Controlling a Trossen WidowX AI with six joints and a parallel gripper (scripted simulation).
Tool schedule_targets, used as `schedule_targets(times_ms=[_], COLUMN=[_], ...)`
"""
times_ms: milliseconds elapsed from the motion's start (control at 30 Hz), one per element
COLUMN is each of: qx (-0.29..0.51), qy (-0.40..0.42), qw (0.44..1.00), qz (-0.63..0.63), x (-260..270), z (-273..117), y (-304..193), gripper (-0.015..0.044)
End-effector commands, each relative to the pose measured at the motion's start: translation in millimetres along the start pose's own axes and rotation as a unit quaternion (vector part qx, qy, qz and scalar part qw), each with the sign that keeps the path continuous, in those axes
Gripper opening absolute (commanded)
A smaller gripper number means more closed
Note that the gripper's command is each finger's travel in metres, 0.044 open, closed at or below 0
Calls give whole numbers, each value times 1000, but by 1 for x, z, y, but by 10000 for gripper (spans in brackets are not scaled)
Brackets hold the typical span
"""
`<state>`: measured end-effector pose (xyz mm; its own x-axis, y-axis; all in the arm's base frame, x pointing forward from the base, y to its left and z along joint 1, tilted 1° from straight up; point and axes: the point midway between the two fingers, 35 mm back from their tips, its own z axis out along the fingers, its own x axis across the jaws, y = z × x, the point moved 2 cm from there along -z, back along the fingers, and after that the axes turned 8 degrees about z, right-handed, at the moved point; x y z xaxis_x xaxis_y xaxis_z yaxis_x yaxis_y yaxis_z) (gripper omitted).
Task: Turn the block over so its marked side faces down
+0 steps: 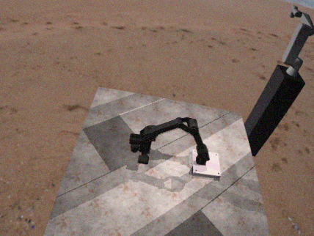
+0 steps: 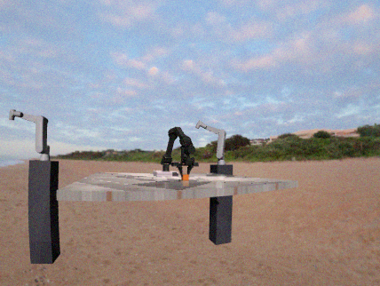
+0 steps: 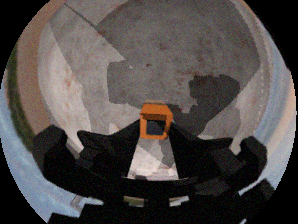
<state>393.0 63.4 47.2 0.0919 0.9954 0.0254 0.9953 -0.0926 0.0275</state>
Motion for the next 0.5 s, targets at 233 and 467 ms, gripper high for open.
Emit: schedule_targets(times_ms=[233, 467], qx=[-1, -1], qy=[-1, -1], qw=[1000, 1000], qz=[-3, -3], x=[0, 0], z=[0, -25], y=[0, 0], gripper=[78, 0])
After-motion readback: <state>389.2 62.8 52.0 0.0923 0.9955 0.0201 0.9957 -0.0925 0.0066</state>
